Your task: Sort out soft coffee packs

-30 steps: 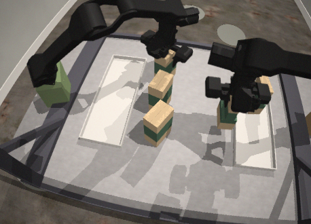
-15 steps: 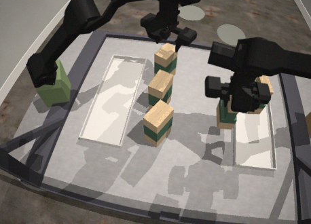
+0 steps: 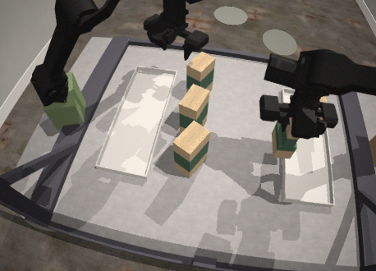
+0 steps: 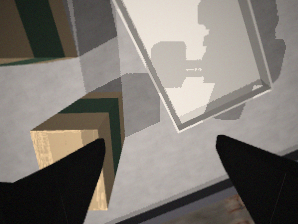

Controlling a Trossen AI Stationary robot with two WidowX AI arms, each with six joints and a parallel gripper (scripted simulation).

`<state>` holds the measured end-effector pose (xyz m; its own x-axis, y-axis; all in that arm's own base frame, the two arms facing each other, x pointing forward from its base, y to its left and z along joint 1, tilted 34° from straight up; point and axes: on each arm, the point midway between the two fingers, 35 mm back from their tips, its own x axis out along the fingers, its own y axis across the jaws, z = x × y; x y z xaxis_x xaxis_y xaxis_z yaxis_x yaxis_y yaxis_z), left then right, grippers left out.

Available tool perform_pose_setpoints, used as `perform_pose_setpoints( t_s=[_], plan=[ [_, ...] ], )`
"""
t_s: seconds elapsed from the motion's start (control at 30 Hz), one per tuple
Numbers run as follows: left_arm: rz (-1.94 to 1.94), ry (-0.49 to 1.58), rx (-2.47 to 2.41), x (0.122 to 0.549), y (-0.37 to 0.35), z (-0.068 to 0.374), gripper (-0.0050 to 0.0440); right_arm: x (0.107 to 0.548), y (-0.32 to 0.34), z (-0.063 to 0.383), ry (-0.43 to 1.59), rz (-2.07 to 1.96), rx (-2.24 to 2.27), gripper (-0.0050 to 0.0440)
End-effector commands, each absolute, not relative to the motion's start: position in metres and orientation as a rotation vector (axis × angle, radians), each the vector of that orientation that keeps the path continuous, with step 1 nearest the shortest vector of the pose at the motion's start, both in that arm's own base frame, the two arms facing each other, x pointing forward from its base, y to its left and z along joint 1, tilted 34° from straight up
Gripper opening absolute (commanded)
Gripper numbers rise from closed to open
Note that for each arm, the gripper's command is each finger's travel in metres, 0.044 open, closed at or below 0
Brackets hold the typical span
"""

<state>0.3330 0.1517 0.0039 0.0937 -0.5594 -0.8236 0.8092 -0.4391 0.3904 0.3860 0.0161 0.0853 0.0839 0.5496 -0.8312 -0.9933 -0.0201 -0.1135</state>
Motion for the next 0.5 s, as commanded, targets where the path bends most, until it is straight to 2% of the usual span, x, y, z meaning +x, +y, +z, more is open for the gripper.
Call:
perform_pose_setpoints(
  t_s=[0.0, 0.1, 0.3, 0.47],
  plan=[
    [-1.570, 0.289, 1.317, 0.305, 0.158, 0.006, 0.0375, 0.374, 0.014, 0.098, 0.651, 1.361, -0.888, 0.0118],
    [-1.570, 0.290, 1.317, 0.297, 0.158, 0.005, 0.0375, 0.370, 0.014, 0.097, 0.651, 1.361, -0.888, 0.0118],
    [-1.572, 0.292, 1.315, 0.252, 0.163, -0.005, 0.0375, 0.346, 0.015, 0.094, 0.652, 1.362, -0.887, 0.0118],
    [-1.572, 0.292, 1.315, 0.252, 0.163, -0.005, 0.0375, 0.327, 0.016, 0.091, 0.652, 1.363, -0.886, 0.0118]
  ],
)
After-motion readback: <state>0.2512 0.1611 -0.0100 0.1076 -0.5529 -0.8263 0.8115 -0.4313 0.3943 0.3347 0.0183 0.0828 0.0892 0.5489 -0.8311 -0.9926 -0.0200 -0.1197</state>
